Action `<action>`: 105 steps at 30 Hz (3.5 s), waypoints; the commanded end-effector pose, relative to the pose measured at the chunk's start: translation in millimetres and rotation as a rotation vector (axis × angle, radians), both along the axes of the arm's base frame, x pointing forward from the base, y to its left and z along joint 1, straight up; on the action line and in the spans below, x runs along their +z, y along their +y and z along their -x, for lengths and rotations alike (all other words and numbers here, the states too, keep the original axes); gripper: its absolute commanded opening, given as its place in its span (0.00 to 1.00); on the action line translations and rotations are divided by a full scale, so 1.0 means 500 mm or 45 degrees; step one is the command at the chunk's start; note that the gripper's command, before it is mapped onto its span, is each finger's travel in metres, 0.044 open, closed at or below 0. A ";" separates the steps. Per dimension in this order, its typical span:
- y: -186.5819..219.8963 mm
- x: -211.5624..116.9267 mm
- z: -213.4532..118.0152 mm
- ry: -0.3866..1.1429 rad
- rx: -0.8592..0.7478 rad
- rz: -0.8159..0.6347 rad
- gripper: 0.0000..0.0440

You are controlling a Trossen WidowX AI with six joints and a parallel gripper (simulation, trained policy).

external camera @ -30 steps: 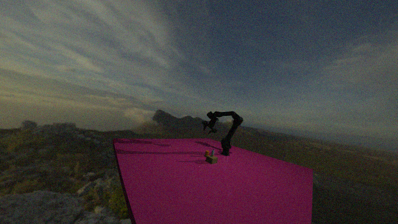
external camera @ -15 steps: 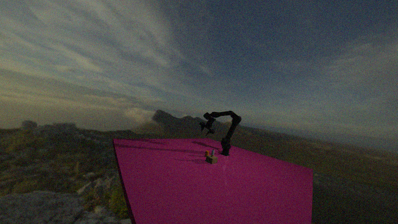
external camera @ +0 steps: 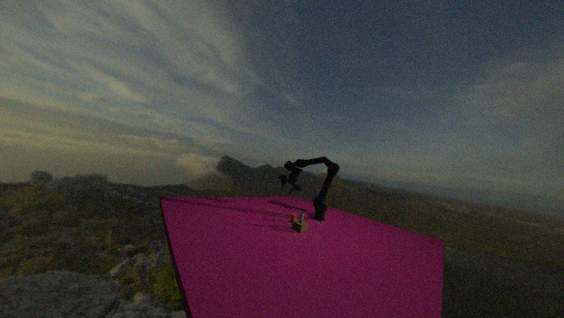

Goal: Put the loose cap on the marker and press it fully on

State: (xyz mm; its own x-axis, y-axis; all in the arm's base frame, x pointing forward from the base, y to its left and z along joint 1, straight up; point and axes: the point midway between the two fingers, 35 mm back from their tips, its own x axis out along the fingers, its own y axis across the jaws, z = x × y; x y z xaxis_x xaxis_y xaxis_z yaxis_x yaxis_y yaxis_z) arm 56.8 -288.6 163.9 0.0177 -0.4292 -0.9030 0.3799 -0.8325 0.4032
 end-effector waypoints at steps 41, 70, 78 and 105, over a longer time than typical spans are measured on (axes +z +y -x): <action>0.028 -0.054 -0.177 -0.013 0.020 -0.145 0.72; 0.091 -0.070 -0.289 -0.038 0.013 -0.226 0.73; 0.116 -0.074 -0.316 -0.041 0.015 -0.253 0.73; 0.229 -0.089 -0.380 -0.025 0.032 -0.382 0.72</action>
State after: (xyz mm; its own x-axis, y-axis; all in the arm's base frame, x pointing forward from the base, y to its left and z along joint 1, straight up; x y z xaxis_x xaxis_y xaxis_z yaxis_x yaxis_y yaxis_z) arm 243.7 -181.3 121.9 0.0495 -0.1621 -0.9855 0.3948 -0.9032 0.1683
